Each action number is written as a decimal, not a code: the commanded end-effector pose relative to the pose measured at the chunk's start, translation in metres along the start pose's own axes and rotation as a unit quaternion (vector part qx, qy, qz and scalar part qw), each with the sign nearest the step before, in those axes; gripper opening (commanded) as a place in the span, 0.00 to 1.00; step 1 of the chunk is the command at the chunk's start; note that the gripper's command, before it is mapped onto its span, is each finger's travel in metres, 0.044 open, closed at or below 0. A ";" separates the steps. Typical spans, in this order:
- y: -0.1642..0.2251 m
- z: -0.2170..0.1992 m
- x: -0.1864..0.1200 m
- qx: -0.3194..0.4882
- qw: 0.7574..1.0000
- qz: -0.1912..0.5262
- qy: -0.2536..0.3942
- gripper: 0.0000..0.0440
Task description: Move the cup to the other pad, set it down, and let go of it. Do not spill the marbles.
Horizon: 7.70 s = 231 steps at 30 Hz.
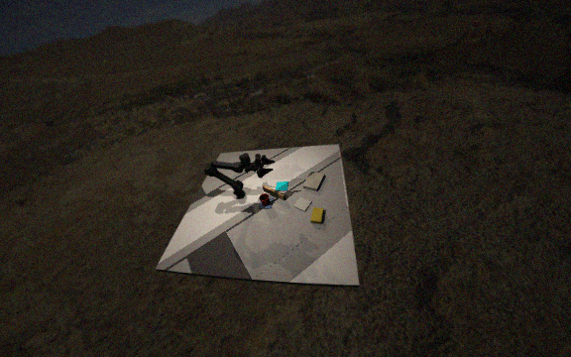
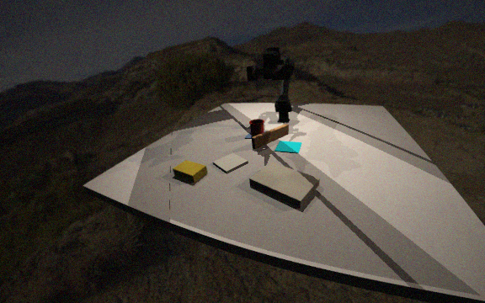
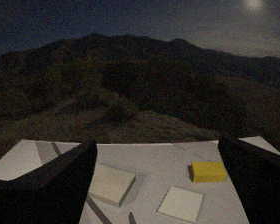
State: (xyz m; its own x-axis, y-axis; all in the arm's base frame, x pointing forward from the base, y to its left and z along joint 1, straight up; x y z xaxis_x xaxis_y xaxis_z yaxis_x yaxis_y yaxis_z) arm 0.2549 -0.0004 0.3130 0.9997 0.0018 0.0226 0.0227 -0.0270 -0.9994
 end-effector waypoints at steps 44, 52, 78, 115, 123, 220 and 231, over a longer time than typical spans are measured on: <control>0.020 0.030 -0.010 0.077 0.947 0.312 -0.026 0.19; 0.023 0.033 -0.011 0.071 0.924 0.376 -0.023 0.22; 0.039 0.026 -0.018 0.010 0.824 0.567 -0.012 0.24; 0.097 -0.014 -0.012 -0.064 0.693 0.717 -0.029 0.37; 0.115 -0.023 -0.014 -0.074 0.677 0.731 -0.041 0.39; 0.125 0.055 0.057 -0.329 0.684 0.587 -0.281 0.00; 0.139 0.097 0.066 -0.337 0.690 0.569 -0.294 0.00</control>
State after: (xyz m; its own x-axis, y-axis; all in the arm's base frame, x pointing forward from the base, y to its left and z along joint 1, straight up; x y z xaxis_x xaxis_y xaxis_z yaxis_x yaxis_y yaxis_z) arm 0.3207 0.0811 0.1793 0.1991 -0.0096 -0.9799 -0.5879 -0.8012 -0.1116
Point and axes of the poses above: the point midway between the two fingers, 35 mm back from their tips, its own x axis out along the fingers, its own z axis across the jaws, y = z × x, the point moved 6 cm from there along -x, back along the fingers, and after that the axes turned 1 degree about -x, right-handed, at the moved point
